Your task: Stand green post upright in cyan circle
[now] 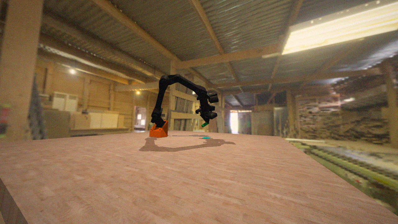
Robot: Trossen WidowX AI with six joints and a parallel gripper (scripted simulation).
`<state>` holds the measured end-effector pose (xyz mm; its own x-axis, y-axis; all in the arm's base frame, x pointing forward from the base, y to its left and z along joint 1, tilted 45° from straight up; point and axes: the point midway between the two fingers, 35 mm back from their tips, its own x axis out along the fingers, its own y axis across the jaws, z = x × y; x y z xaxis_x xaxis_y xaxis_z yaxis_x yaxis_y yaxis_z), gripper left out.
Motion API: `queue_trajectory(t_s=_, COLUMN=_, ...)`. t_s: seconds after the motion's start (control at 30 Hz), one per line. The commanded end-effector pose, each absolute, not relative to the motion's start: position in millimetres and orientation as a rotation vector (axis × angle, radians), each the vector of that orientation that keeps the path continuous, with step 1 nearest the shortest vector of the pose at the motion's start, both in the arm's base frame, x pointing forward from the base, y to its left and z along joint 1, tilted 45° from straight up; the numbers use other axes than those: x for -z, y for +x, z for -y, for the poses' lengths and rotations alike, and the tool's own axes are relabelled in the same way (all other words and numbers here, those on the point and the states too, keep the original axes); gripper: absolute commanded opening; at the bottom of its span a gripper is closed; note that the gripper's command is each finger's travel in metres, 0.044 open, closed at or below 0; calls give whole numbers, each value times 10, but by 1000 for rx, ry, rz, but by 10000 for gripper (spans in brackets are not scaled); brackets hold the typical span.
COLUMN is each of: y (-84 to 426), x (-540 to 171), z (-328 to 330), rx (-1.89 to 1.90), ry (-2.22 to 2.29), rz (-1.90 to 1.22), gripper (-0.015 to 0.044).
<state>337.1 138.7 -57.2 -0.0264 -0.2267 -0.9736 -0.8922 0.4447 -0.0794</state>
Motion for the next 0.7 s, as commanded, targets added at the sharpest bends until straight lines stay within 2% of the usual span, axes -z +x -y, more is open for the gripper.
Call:
queue_trajectory(t_s=0.0, y=3361, x=569, z=-1385, rx=-742, ry=-1001, rz=-1513, gripper=23)
queue_trajectory(t_s=0.67, y=3375, x=586, z=-1369, rx=-826, ry=-914, rz=-1400, gripper=23)
